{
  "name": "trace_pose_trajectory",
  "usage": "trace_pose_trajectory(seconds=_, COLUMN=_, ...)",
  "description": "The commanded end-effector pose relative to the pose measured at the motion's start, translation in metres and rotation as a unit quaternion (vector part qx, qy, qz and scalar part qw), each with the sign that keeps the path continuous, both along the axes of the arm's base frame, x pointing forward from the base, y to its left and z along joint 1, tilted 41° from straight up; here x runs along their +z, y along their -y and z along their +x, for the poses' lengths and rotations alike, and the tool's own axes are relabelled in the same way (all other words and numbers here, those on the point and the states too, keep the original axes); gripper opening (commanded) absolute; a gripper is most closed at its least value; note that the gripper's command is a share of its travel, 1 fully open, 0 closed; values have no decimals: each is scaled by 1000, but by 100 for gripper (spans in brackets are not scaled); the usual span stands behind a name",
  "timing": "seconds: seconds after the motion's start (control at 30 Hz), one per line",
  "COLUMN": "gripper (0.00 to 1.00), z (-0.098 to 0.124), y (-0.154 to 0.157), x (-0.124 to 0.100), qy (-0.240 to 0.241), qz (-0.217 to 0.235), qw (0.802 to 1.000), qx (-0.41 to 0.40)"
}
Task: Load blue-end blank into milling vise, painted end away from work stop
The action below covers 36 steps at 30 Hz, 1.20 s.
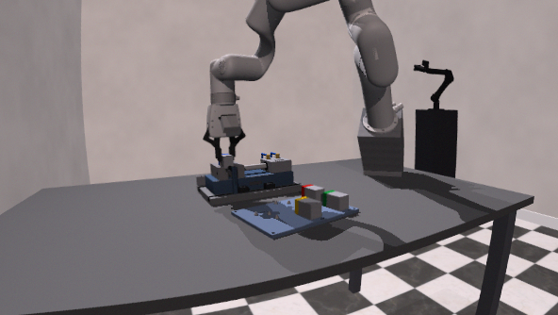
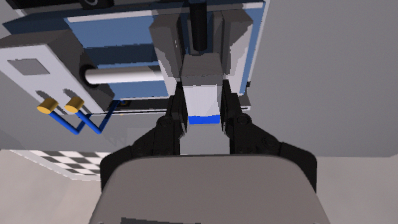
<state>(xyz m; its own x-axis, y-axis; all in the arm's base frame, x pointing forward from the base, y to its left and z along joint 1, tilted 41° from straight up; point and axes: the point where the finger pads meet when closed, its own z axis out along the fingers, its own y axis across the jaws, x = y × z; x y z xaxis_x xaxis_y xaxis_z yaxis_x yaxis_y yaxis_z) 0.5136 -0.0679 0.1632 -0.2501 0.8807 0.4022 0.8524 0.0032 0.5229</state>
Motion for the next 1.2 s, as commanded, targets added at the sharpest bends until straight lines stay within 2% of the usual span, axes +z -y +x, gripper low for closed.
trace_pose_trajectory(seconds=0.0, gripper=0, z=1, y=1, x=1, qy=1, qz=-1, qw=1000, qx=-1)
trace_pose_trajectory(seconds=1.17, gripper=0, z=3, y=-1, x=-2, qy=1, qz=-1, qw=1000, qx=-1)
